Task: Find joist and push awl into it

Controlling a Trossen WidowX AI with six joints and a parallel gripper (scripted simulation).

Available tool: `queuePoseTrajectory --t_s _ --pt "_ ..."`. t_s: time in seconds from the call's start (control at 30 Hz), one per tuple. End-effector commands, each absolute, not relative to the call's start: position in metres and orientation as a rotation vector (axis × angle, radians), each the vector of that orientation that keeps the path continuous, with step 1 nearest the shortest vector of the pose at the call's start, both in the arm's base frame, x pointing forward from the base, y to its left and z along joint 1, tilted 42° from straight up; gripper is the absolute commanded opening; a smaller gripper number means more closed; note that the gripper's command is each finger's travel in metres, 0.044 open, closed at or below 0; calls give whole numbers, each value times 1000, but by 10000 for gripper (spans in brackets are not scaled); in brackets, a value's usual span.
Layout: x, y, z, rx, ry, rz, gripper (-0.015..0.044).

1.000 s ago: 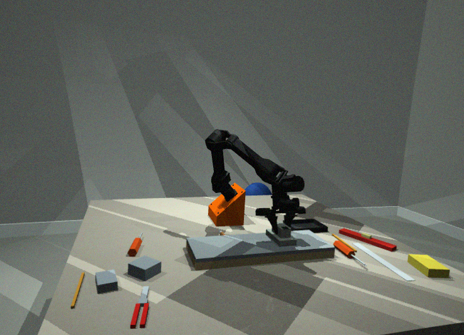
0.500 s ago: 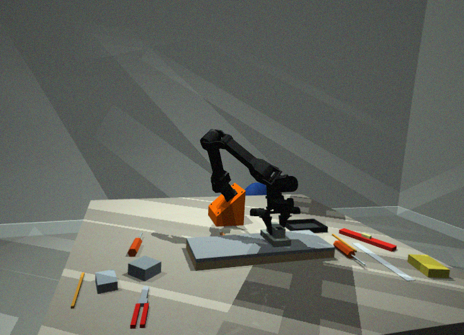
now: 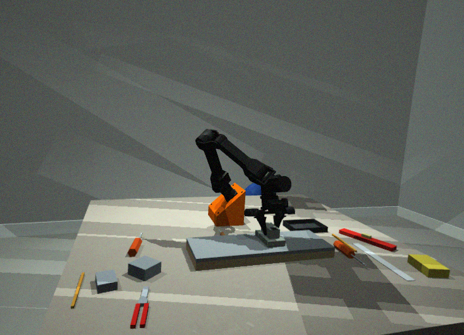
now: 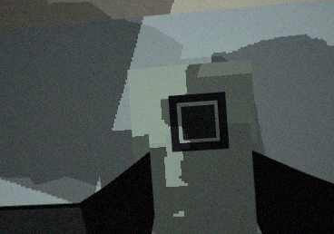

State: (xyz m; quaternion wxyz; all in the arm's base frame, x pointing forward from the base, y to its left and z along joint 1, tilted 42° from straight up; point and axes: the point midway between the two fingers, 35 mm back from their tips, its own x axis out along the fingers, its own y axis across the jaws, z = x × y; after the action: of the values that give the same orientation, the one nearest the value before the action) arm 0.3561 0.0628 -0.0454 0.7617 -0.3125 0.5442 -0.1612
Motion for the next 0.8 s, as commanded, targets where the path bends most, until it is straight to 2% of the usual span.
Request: queuePoseTrajectory --t_s 0.0,0.77 --pt "357 53 -38 -683 1181 -363 0" --pt "360 26 -15 -685 1181 -365 0"
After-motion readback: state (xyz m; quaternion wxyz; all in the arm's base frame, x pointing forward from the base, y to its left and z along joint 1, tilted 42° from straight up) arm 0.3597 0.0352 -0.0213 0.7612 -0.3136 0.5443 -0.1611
